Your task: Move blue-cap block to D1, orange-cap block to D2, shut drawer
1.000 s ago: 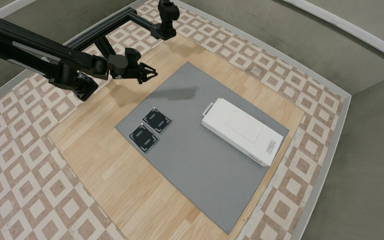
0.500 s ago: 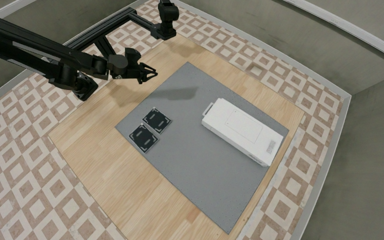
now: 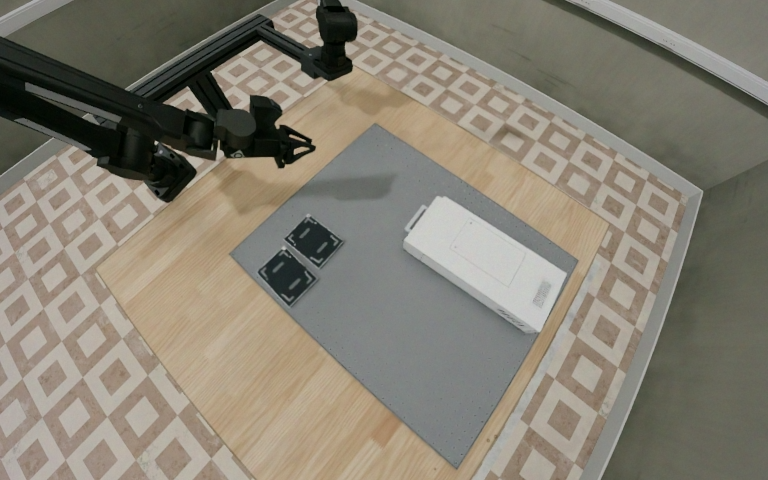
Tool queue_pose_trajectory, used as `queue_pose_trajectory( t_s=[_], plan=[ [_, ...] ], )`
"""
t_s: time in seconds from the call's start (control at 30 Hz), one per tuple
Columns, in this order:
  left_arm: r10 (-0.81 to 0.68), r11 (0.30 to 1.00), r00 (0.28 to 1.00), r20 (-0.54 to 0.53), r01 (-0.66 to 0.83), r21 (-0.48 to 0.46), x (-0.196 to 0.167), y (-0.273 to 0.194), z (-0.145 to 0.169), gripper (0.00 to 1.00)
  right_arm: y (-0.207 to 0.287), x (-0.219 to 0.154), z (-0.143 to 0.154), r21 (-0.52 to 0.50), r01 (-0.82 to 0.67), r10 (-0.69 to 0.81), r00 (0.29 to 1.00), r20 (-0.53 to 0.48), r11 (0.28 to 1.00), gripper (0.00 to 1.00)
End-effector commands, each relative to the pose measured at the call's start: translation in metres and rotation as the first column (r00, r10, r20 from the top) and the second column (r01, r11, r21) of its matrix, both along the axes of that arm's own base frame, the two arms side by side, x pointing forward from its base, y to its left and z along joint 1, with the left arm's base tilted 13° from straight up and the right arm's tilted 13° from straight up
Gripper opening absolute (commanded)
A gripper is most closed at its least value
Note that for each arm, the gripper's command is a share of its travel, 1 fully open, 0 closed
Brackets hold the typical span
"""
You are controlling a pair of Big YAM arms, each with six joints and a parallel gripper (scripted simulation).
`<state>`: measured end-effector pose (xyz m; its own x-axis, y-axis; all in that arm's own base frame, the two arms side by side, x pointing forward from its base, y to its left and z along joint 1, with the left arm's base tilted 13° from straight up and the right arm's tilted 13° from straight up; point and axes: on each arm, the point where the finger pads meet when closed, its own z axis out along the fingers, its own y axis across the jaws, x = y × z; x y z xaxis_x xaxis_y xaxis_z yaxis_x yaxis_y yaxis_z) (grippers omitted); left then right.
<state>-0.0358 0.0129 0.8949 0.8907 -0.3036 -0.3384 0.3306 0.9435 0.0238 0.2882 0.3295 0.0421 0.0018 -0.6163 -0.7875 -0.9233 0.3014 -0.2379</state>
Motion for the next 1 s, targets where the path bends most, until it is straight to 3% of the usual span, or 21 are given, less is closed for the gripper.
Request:
queue_pose_trajectory(
  t_s=[0.0, 0.33, 0.53, 0.97],
  plan=[
    [-0.011, 1.0, 0.999, 0.038, 0.012, -0.015, -0.05, 0.018, 0.013, 0.0, 0.01, 0.008, 0.013, 0.027, -0.004, 0.003, 1.0, 0.026, 1.0, 0.28],
    [-0.002, 1.0, 1.0, 0.004, 0.002, 0.0, -0.068, 0.026, 0.019, 0.0, 0.01, 0.008, 0.013, 0.027, -0.004, 0.003, 1.0, 0.026, 1.0, 0.28],
    [-0.097, 0.991, 0.982, 0.165, 0.11, -0.073, -0.094, 0.042, 0.009, 0.0, 0.01, 0.008, 0.013, 0.027, -0.004, 0.003, 1.0, 0.026, 1.0, 0.28],
    [-0.075, 0.993, 0.983, 0.168, 0.088, -0.073, -0.15, 0.073, 0.009, 0.0, 0.01, 0.008, 0.013, 0.027, -0.004, 0.003, 1.0, 0.026, 1.0, 0.28]
  ],
)
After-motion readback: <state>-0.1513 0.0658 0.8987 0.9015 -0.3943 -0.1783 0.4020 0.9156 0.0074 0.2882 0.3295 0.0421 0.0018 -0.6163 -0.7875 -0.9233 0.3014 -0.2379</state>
